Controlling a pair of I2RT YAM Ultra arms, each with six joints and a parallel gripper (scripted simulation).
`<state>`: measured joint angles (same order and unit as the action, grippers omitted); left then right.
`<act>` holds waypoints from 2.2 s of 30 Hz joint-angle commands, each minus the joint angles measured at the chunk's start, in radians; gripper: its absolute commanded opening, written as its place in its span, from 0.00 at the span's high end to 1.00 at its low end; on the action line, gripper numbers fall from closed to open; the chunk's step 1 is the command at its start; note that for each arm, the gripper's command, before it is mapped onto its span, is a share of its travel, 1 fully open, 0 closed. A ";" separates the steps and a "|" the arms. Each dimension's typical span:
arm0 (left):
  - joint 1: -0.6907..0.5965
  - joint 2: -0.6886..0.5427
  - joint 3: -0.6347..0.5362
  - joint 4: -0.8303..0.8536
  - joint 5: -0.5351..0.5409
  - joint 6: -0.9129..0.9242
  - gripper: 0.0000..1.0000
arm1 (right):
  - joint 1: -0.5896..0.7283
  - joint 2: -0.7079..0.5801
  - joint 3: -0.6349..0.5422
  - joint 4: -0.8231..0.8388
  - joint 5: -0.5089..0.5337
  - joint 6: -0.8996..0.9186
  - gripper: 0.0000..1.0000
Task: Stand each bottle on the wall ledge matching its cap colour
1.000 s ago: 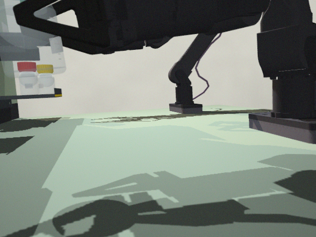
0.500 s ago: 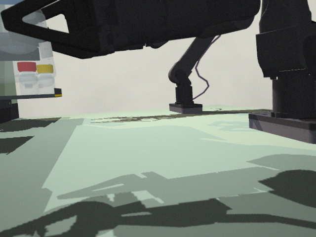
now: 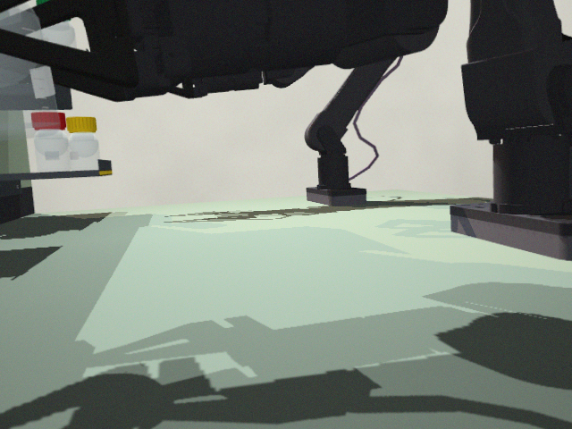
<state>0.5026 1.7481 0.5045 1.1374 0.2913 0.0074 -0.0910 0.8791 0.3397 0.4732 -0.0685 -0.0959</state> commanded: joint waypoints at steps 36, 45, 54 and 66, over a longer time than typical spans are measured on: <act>-0.071 0.168 0.356 -0.035 -0.075 0.001 0.48 | -0.007 -0.016 0.001 0.013 -0.002 -0.002 0.00; -0.071 0.179 0.381 -0.036 -0.069 0.002 0.48 | -0.007 -0.016 0.001 0.013 -0.002 -0.002 0.00; -0.071 0.179 0.381 -0.036 -0.069 0.002 0.48 | -0.007 -0.017 0.001 0.030 -0.002 -0.001 0.11; -0.068 0.181 0.372 -0.037 -0.067 0.000 0.48 | 0.007 0.224 0.063 0.359 0.015 0.044 0.19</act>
<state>0.4366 1.9442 0.8433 1.0420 0.2256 0.0067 -0.0910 1.0885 0.3626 0.7269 -0.0647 -0.0708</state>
